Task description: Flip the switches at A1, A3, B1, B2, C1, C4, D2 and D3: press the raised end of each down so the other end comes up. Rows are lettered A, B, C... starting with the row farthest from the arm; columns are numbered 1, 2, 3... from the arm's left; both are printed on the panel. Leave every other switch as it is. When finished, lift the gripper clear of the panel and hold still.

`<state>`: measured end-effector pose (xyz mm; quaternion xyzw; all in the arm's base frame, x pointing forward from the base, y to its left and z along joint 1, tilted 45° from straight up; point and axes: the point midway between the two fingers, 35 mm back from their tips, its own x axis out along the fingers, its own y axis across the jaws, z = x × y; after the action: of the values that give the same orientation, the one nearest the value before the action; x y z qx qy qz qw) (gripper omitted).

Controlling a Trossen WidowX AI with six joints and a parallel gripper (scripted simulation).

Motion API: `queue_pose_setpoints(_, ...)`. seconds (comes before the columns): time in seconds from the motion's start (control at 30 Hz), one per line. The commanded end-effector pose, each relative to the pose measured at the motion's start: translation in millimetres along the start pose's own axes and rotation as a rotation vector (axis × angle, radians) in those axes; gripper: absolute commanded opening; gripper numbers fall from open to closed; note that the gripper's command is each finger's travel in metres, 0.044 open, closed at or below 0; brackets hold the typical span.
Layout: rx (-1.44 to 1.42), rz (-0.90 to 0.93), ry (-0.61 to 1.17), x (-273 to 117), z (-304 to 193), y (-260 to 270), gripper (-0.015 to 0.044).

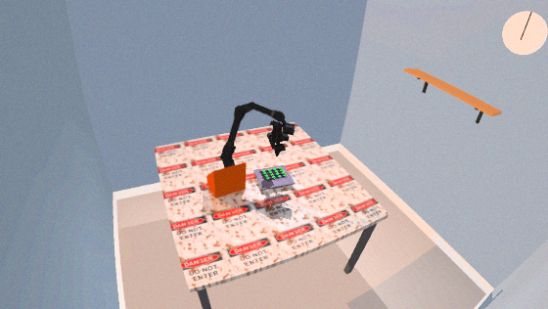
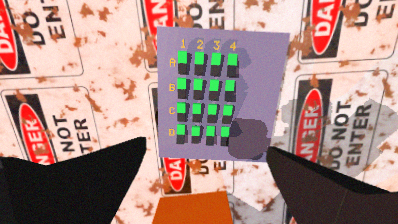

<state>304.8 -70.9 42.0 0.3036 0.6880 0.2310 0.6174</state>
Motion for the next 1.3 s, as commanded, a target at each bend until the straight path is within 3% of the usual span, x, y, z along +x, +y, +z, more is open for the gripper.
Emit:
queue_pose_setpoints(0.0,-0.001,-0.001,0.0,2,2,1,0.0374)
queue_pose_setpoints(0.27,-0.036,-0.009,-0.002,99,65,37,0.0164)
queue_pose_setpoints(0.47,-0.037,-0.008,-0.002,101,66,39,0.0006)
queue_pose_setpoints(0.63,-0.038,-0.007,0.025,136,67,39,0.0)
queue_pose_setpoints(1.27,-0.038,-0.006,0.025,159,67,39,0.0)
